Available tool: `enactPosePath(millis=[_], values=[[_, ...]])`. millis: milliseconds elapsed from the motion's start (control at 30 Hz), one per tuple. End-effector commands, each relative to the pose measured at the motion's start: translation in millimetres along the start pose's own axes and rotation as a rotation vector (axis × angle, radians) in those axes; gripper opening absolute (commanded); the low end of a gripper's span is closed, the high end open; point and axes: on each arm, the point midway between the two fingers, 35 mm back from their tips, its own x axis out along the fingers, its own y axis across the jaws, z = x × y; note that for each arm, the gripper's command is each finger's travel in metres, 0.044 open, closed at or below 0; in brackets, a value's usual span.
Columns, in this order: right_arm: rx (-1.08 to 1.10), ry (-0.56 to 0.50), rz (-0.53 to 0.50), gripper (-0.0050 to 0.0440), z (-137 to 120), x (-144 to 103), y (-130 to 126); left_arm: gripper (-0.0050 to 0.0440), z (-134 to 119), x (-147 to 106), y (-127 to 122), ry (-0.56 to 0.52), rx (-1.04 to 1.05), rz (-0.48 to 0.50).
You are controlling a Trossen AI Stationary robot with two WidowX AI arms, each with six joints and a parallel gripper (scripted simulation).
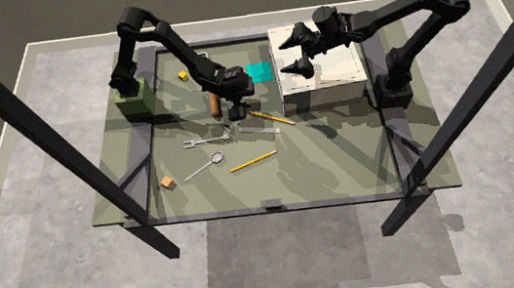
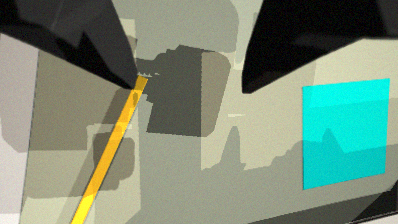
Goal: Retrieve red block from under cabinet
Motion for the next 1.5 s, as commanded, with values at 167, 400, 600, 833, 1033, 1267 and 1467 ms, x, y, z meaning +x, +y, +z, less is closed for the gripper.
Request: enactPosePath(millis=[167,400,600,833,1033,1267,1467], values=[[0.0,-0.026,0.002,0.044,9,-3,1,0.0259,-1,-20,6,0.055,-0.378,-0.05],[0.0,-0.026,0.002,0.044,9,-3,1,0.0259,-11,-29,6,0.129,-0.652,-0.068],[0.0,-0.026,0.002,0.044,9,-3,1,0.0259,-18,-34,7,0.176,-0.809,-0.069],[0.0,-0.026,0.002,0.044,9,-3,1,0.0259,-28,-45,7,0.261,-1.084,-0.057],[0.0,-0.026,0.002,0.044,9,-3,1,0.0259,-35,-51,7,0.312,-1.241,-0.039],[0.0,-0.026,0.002,0.044,9,-3,1,0.0259,-46,-63,7,0.405,-1.516,0.012],[0.0,-0.026,0.002,0.044,9,-3,1,0.0259,-67,-67,8,0.511,-1.727,0.107]])
